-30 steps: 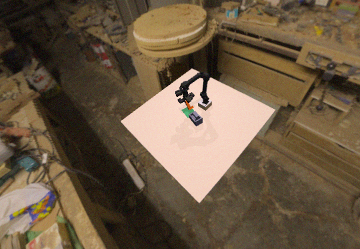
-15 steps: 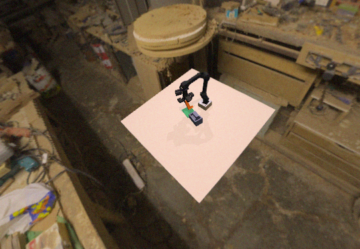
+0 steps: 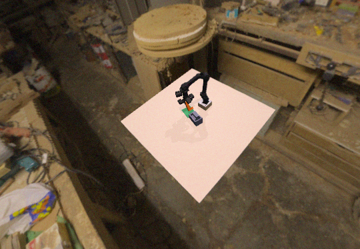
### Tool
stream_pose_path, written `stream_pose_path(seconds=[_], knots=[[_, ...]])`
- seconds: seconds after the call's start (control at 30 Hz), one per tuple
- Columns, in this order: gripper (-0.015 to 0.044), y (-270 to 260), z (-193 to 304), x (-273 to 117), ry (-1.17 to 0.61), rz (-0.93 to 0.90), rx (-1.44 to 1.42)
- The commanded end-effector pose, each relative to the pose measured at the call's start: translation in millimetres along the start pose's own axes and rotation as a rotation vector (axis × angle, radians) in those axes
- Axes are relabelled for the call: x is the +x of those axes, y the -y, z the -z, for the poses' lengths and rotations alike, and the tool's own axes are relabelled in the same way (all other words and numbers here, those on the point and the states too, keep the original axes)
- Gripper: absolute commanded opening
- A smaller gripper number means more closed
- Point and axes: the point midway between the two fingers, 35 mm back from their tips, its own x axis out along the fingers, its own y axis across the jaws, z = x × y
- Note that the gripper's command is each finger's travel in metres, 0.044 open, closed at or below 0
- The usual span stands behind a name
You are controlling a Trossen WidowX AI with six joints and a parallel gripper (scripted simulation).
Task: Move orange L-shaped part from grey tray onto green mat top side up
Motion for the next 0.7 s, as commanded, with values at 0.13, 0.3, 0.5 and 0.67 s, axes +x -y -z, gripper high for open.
stream_pose_path(seconds=[0.13, 0.3, 0.5, 0.67], knots=[[0.0000, -1, 0, 13, 0.001, -0.008, -0.003], [0.0000, -2, 0, 21, 0.001, -0.008, -0.003], [0.0000, -2, 0, 31, 0.001, -0.008, -0.003], [0.0000, -2, 0, 39, 0.001, -0.008, -0.003]])
